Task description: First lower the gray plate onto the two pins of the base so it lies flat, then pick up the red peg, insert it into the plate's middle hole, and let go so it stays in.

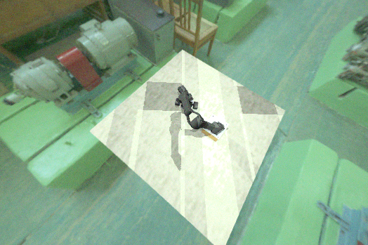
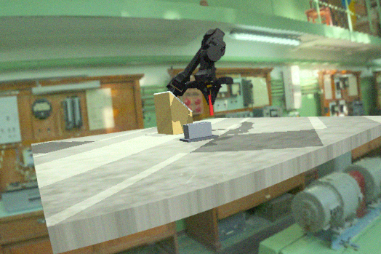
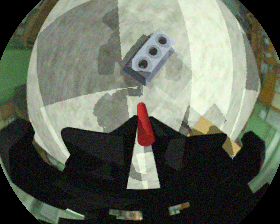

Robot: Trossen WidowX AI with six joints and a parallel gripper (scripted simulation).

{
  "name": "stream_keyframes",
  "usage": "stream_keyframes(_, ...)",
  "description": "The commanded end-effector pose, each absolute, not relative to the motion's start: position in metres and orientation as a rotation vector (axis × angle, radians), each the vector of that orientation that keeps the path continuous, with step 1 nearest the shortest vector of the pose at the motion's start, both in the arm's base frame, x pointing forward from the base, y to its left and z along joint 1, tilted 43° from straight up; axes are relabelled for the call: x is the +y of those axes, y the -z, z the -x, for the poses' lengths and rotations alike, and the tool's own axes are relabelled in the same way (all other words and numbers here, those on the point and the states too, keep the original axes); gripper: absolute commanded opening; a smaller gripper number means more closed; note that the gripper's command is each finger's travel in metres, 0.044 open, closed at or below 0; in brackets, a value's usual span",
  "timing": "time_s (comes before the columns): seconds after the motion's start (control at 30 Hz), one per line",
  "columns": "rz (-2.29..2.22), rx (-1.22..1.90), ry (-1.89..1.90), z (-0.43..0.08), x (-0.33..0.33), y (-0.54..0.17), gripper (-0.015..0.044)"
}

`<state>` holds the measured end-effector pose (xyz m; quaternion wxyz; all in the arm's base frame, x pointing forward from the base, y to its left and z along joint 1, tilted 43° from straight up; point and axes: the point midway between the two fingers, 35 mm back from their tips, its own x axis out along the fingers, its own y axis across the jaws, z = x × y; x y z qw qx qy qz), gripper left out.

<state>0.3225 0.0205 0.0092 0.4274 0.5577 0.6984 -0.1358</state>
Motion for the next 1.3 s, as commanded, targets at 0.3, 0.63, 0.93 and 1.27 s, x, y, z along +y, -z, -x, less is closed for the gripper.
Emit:
stream_keyframes(0.3,-1.393,1.743,0.339,-0.340,-0.009,0.019,0.0000)
stream_keyframes(0.63,-1.394,1.742,0.333,-0.349,-0.030,0.041,0.0000)
stream_keyframes(0.93,-1.396,1.742,0.328,-0.353,-0.046,0.058,0.0000)
stream_keyframes(1.27,-1.396,1.742,0.328,-0.354,-0.045,0.056,0.0000)
